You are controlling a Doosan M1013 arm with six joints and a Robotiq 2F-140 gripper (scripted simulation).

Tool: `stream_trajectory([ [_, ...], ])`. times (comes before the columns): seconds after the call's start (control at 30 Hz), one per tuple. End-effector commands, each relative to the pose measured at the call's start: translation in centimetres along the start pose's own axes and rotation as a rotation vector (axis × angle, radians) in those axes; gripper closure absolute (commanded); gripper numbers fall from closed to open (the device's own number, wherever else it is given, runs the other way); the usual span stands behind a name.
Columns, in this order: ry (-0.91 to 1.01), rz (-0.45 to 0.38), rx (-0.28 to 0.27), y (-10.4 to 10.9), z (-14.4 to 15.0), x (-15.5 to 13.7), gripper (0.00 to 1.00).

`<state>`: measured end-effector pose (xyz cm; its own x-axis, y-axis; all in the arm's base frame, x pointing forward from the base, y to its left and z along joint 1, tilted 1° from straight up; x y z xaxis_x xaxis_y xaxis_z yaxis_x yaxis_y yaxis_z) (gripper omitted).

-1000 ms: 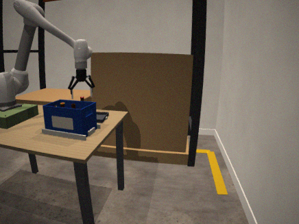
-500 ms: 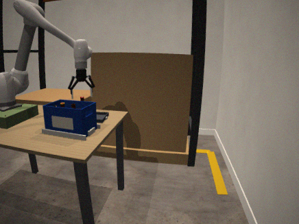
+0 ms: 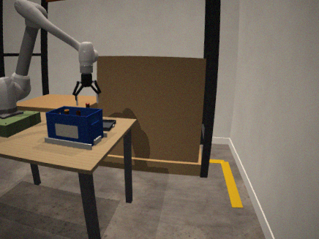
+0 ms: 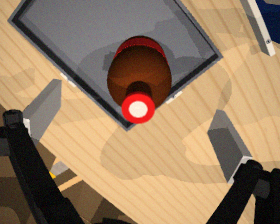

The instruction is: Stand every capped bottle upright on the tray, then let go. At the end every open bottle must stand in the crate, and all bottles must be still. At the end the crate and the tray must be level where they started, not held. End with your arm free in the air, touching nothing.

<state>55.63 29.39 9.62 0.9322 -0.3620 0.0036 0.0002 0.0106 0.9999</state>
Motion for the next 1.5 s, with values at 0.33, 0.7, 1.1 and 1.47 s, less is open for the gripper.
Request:
stream_trajectory([
  [0.33, -0.001, -0.005, -0.003, 4.1, 0.1, -0.1, 0.0],
  [0.7, -0.001, -0.006, -0.006, 4.8, 0.1, -0.1, 0.0],
  [1.1, -0.001, -0.007, -0.008, 5.3, 0.2, -0.1, 0.0],
  [1.47, -0.001, -0.006, -0.004, 6.0, -0.1, 0.1, 0.0],
])
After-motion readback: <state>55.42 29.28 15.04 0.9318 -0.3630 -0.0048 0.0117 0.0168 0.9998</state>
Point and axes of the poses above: the point where the finger pads meet when closed, its own y axis back along the fingers, its own z axis across the jaws, x = y × z, the point moved 2 cm from there along y, back along the fingers, and after that the axes turned 15 degrees about y, right-handed, at the moved point
